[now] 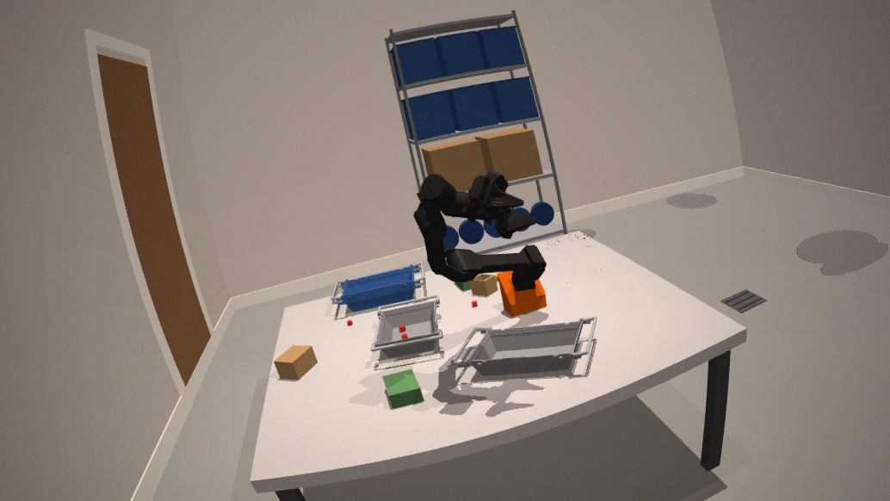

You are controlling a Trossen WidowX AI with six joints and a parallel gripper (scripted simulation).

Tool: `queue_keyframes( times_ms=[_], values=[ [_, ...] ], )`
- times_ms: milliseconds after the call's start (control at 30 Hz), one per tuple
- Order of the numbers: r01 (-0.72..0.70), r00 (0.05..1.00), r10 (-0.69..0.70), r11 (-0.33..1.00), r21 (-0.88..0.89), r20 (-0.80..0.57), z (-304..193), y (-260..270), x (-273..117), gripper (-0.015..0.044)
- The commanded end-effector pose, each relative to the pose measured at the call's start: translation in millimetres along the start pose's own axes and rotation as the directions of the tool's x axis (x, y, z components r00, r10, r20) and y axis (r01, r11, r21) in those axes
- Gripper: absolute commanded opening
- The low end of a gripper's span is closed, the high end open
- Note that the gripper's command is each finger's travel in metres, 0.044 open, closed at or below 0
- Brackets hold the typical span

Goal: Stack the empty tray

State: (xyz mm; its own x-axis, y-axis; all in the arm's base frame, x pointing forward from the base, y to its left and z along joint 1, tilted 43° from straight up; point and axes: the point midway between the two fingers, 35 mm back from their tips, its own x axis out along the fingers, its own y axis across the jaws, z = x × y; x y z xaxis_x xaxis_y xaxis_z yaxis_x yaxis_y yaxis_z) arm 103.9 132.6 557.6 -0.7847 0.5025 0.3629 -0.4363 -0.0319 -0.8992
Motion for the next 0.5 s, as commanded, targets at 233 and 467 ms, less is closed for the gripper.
queue_keyframes(
  times_ms=[233, 467],
  values=[
    [-0.003, 1.0, 0.003, 1.0, 0.005, 0.006, 1.0, 0.7, 1.3, 0.019],
    [-0.14, 0.942, 0.151, 0.988, -0.058, 0.301, 63.0, 30.8, 60.7, 0.0088]
  ],
)
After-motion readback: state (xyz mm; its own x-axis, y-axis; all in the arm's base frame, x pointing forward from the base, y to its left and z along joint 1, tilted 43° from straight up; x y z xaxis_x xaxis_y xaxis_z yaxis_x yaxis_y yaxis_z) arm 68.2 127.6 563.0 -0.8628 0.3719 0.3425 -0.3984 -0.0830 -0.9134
